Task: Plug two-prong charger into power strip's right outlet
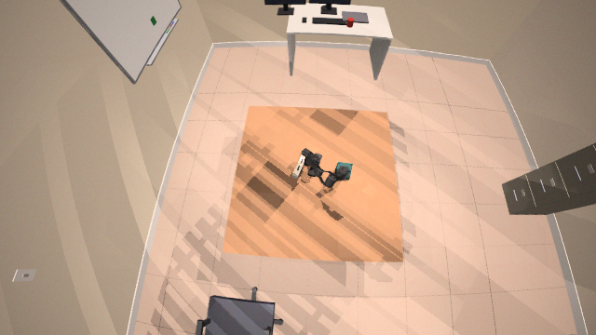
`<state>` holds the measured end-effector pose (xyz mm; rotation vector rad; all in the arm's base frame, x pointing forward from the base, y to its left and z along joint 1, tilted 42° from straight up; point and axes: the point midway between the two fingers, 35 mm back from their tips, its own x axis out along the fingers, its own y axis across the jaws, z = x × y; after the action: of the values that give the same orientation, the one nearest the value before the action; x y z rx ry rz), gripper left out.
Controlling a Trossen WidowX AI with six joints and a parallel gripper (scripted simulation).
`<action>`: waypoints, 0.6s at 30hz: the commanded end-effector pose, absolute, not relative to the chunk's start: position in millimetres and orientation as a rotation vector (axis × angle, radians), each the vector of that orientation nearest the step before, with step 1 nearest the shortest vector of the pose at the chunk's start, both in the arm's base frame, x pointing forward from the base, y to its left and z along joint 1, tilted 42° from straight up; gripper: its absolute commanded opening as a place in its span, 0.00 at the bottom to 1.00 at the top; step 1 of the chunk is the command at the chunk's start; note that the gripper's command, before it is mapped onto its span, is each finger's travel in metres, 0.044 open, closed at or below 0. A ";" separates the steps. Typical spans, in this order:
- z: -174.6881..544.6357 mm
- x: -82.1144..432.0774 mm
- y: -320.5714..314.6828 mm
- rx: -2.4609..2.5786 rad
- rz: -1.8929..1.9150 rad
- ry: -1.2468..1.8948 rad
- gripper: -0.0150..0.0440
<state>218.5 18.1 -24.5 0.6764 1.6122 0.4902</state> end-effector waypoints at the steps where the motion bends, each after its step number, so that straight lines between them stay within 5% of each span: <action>1: -26.0 224.2 15.6 0.686 0.478 1.613 0.25; 18: -32.0 243.2 10.2 0.711 0.457 1.622 0.25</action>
<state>239.2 10.9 -31.2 0.6994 1.6191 0.4633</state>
